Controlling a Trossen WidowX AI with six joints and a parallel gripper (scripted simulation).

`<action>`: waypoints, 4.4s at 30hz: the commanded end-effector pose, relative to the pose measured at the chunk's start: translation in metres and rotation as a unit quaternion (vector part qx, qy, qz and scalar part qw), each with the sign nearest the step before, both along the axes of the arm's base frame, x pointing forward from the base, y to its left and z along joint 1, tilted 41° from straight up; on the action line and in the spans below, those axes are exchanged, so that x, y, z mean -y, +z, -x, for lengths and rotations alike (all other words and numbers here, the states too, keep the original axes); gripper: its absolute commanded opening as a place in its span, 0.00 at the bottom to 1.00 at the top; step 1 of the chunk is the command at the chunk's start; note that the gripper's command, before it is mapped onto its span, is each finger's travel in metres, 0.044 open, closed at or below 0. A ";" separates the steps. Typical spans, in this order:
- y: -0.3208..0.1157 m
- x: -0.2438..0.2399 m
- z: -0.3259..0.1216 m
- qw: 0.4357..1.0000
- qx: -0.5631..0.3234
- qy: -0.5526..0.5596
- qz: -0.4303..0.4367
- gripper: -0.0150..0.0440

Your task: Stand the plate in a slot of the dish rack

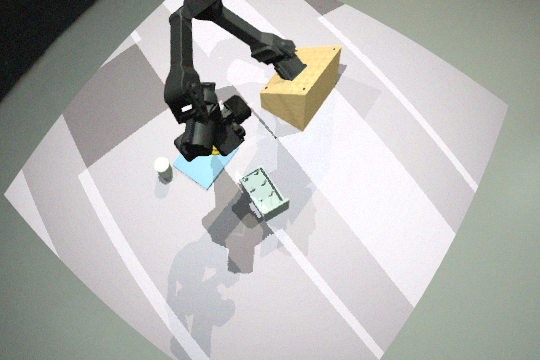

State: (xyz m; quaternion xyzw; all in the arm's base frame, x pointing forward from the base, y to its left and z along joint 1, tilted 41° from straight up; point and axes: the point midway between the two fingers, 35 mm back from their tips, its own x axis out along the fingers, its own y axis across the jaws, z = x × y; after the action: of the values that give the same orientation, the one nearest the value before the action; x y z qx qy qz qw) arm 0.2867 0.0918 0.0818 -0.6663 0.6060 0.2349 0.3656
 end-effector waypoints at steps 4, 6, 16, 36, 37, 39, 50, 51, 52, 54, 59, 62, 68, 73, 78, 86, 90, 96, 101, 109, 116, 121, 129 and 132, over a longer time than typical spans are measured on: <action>-0.005 -0.005 0.009 0.993 -0.075 0.090 0.015 0.25; -0.006 -0.006 0.012 0.988 -0.097 0.116 0.021 0.25; -0.013 -0.009 0.025 0.947 -0.204 0.244 0.047 0.25; -0.026 -0.014 0.051 0.781 -0.397 0.472 0.097 0.25; -0.026 -0.014 0.053 0.771 -0.406 0.482 0.099 0.25; -0.027 -0.014 0.055 0.756 -0.417 0.495 0.102 0.25; -0.046 -0.004 0.056 0.775 -0.416 0.475 0.034 0.25; -0.049 -0.003 0.056 0.778 -0.415 0.471 0.022 0.25; -0.052 -0.001 0.057 0.781 -0.414 0.467 0.010 0.25; -0.059 0.002 0.057 0.788 -0.411 0.459 -0.015 0.25; -0.074 0.009 0.058 0.801 -0.400 0.438 -0.076 0.25; -0.083 0.012 0.059 0.808 -0.391 0.425 -0.112 0.25; -0.097 0.018 0.058 0.823 -0.365 0.395 -0.181 0.25; -0.108 0.023 0.057 0.831 -0.340 0.372 -0.236 0.25; -0.117 0.026 0.056 0.833 -0.312 0.353 -0.290 0.25; -0.129 0.032 0.053 0.831 -0.259 0.326 -0.369 0.25; -0.133 0.036 0.051 0.828 -0.229 0.313 -0.405 0.25; -0.138 0.041 0.047 0.821 -0.180 0.296 -0.455 0.25; -0.140 0.046 0.043 0.812 -0.135 0.282 -0.492 0.25; -0.139 0.056 0.038 0.795 -0.059 0.265 -0.543 0.25; -0.136 0.066 0.034 0.776 0.011 0.253 -0.578 0.25; -0.132 0.074 0.031 0.761 0.061 0.246 -0.597 0.25; -0.131 0.075 0.031 0.759 0.068 0.246 -0.599 0.25; -0.133 0.073 0.030 0.760 0.067 0.245 -0.598 0.25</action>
State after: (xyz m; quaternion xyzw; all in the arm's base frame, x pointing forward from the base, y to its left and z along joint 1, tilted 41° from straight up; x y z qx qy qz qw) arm 0.2556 0.0162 -0.0502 -0.4536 0.1350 0.5857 0.6580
